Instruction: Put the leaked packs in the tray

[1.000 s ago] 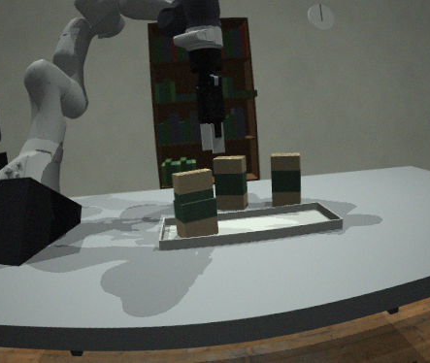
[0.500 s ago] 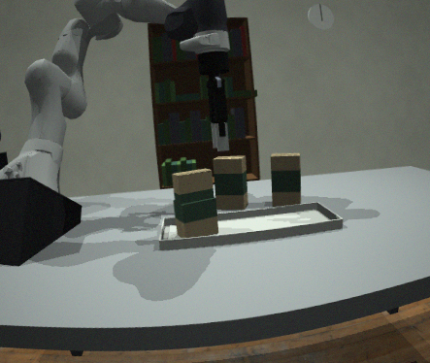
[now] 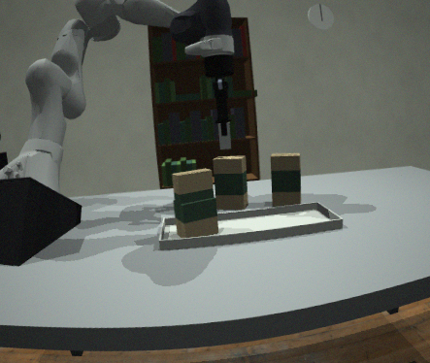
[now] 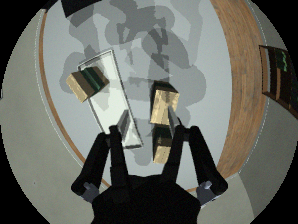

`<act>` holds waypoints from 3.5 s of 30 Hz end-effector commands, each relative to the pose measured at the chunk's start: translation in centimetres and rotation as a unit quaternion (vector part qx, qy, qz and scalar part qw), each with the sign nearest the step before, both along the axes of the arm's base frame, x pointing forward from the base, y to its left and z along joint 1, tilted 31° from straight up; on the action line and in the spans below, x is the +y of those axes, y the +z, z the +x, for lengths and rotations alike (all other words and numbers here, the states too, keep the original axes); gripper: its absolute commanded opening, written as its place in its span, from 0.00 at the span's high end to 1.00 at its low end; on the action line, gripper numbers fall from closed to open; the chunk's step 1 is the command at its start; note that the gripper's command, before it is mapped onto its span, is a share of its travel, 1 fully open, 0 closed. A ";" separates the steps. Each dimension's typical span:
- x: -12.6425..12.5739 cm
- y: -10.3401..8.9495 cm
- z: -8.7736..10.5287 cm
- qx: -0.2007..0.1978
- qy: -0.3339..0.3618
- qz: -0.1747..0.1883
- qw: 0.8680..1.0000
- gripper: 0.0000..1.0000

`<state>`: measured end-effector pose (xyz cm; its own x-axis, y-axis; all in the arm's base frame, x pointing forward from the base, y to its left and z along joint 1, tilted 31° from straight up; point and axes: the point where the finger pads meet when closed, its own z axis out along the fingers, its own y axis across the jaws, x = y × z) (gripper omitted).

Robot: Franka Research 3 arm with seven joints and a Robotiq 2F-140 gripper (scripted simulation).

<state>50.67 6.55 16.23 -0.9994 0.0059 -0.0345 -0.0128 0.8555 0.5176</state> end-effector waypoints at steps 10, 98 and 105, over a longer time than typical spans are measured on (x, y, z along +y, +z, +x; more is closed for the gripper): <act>2.9 1.8 0.6 0.068 -0.105 0.000 0.992 0.45; 4.9 -1.3 0.7 0.068 -0.106 0.000 0.992 0.45; 5.8 -2.7 0.7 0.068 -0.106 0.000 0.992 0.45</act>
<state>51.13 11.95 14.21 -0.9696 0.2183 0.1103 0.2439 0.8302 0.5013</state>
